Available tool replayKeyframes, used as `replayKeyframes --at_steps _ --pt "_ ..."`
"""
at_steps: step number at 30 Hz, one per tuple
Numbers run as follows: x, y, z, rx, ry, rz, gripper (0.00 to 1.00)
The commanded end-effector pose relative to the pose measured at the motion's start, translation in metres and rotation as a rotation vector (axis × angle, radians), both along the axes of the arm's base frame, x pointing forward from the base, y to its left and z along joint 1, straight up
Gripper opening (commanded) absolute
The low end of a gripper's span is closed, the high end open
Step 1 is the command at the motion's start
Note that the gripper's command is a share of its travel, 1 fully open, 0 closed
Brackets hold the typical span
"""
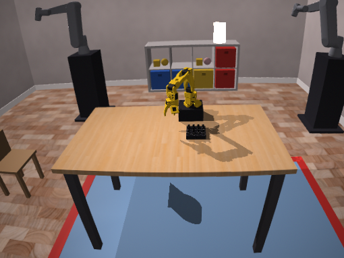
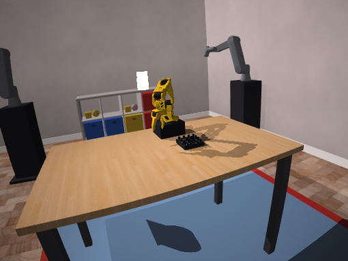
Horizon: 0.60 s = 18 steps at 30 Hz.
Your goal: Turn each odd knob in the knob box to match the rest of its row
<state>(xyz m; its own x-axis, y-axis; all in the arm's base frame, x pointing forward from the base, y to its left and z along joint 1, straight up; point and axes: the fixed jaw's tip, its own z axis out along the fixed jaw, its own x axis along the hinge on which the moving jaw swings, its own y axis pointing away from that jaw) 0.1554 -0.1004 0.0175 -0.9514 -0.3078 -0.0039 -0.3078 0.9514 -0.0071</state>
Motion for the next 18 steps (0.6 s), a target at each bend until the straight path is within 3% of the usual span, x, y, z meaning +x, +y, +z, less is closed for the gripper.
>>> replayKeyframes --at_steps 1,10,18 --pt "-0.002 -0.007 0.002 0.008 0.009 -0.201 0.32" --pt "-0.007 -0.022 0.007 0.009 0.008 -0.585 0.35" --pt "-0.011 -0.03 0.009 0.009 0.007 -0.786 0.37"
